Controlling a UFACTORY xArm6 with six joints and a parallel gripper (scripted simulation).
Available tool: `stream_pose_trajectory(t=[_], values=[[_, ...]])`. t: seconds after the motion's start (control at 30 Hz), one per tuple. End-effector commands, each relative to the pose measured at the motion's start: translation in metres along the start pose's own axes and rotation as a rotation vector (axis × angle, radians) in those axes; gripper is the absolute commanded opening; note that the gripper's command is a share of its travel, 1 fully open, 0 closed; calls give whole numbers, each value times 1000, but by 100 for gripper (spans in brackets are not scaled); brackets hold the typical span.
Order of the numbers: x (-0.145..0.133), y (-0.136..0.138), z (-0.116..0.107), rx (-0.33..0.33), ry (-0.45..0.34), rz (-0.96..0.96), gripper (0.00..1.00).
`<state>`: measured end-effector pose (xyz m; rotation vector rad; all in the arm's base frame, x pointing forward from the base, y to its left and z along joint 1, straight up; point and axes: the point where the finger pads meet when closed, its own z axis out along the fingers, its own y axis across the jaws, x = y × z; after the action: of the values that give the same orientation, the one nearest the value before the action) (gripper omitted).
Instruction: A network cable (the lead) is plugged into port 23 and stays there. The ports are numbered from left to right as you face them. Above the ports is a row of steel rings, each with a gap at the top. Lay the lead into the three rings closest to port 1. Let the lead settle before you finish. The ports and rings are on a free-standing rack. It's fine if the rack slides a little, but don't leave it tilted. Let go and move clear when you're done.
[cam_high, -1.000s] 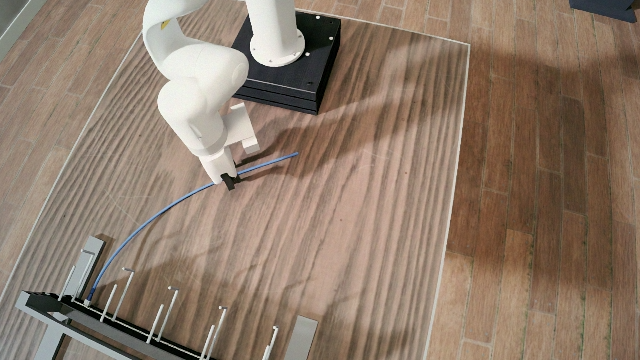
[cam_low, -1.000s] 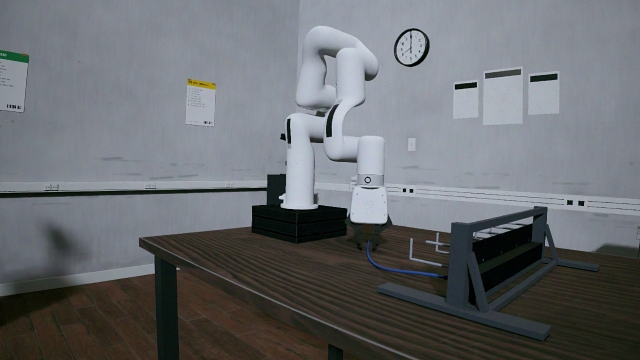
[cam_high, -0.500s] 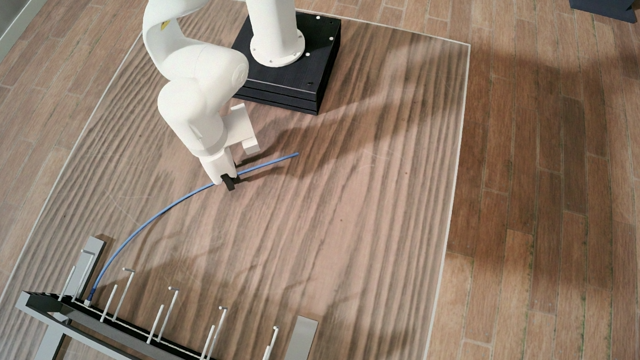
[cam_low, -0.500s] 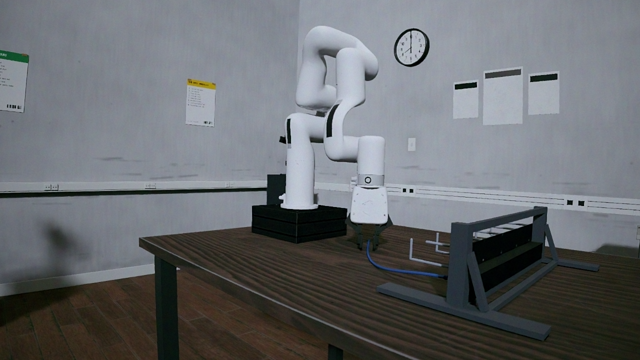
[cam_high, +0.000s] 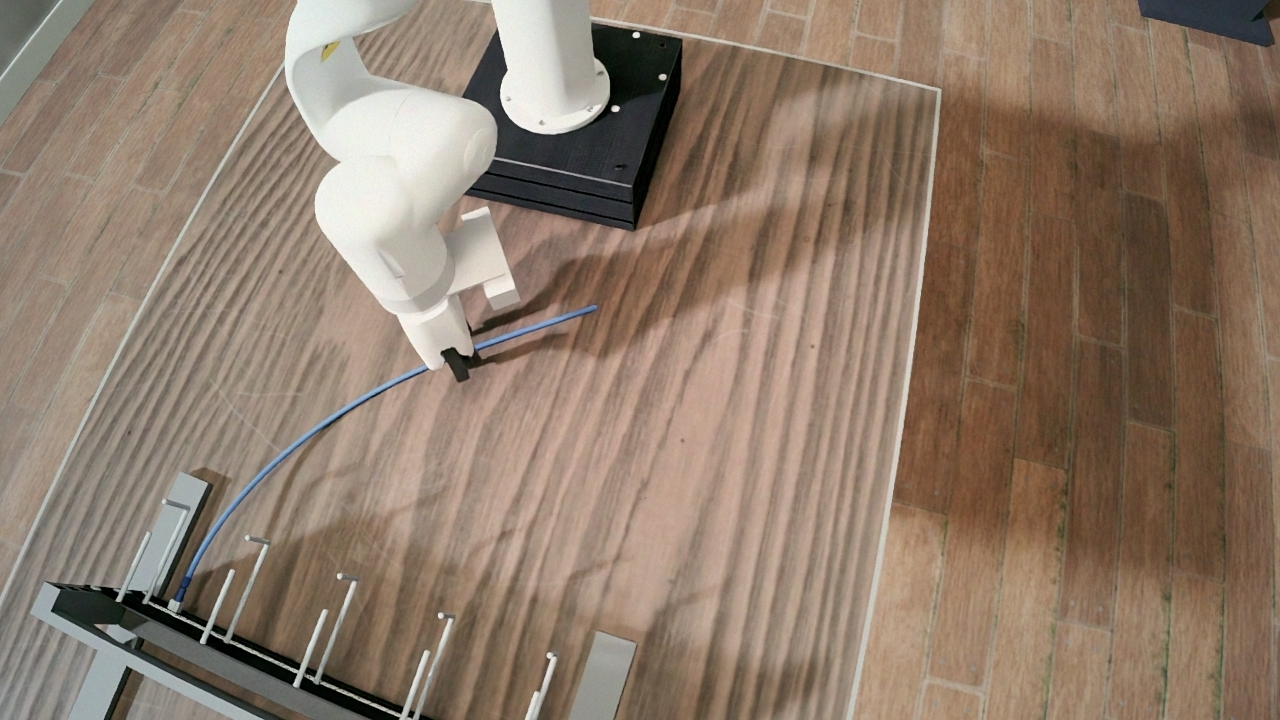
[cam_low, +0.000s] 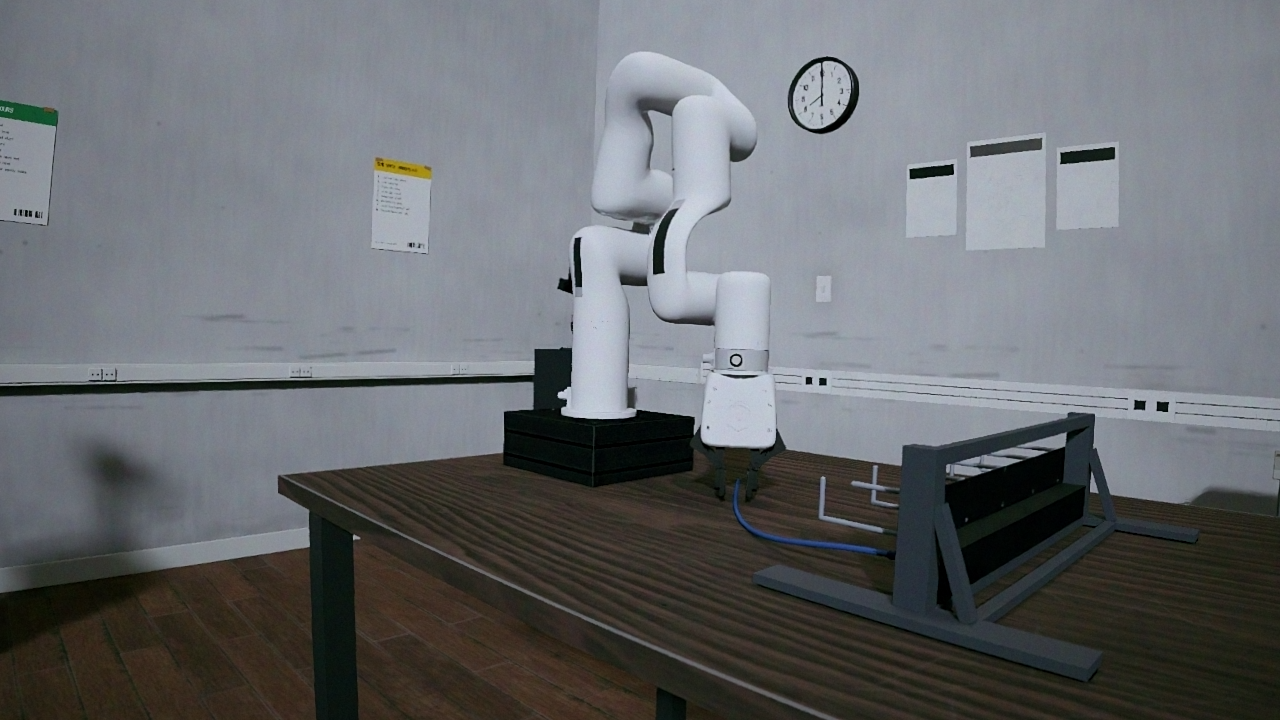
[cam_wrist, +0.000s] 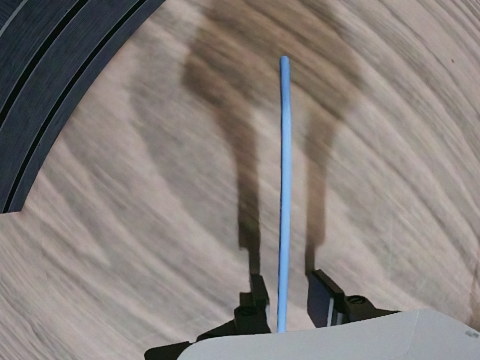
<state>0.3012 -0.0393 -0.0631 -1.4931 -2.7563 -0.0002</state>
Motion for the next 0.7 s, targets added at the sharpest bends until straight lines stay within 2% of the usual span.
stream_pose_trajectory(t=[0.0,0.67], values=[[-1,1,-1,-2,-2,0,33],[-1,1,1,-2,-2,0,33]])
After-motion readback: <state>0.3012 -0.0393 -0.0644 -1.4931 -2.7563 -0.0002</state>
